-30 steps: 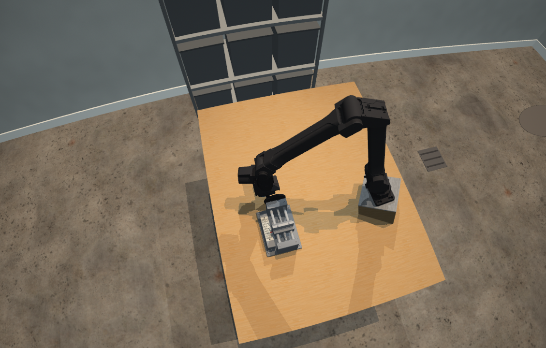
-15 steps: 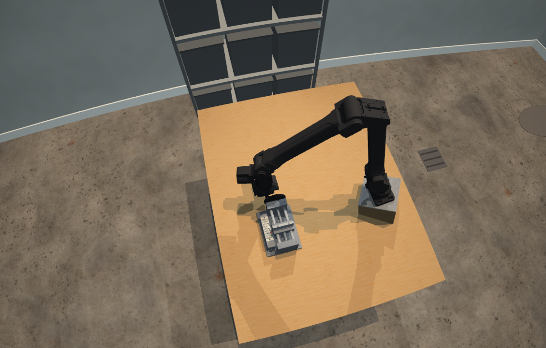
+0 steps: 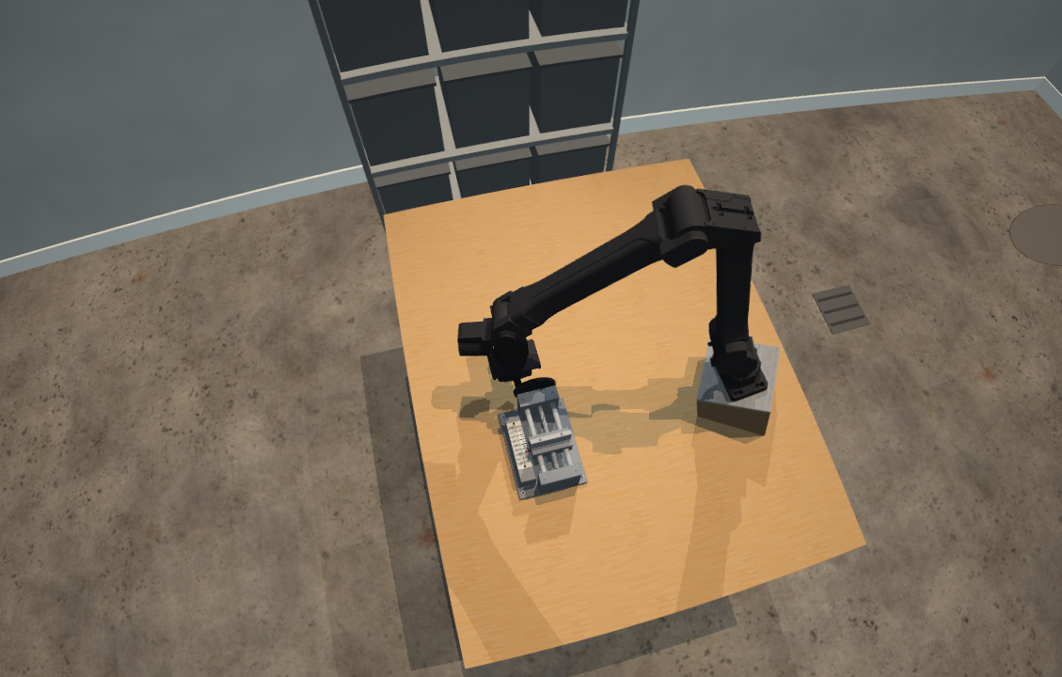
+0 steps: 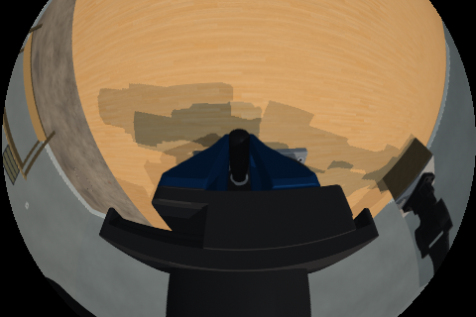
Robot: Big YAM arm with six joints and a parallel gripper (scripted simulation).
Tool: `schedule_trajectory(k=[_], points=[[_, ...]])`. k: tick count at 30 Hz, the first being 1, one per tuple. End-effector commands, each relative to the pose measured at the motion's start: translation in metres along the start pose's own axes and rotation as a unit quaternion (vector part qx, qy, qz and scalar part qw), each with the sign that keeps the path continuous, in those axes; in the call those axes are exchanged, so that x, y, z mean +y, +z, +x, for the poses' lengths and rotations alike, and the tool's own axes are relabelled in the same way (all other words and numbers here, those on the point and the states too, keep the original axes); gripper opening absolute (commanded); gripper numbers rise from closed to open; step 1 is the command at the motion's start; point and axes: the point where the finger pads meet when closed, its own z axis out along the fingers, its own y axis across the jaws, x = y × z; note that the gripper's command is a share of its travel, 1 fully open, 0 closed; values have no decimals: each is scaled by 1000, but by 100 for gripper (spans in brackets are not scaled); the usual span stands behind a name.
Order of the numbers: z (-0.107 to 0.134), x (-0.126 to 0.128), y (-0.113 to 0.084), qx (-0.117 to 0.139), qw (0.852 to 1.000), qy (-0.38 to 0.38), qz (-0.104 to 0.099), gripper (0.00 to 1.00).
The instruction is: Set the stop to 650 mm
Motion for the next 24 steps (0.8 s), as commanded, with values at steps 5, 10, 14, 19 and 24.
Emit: schedule_trajectory(k=[5,10,14,19,24], points=[[-4,38,-50,-12,998,2,-55,6],[-4,37,-55,-12,998,2,-55,6],[-4,37,-55,-12,998,1,-55,6],[-4,35,-59,-12,998,1,-55,6],[-4,31,-65,-12,998,-1,-55,6]])
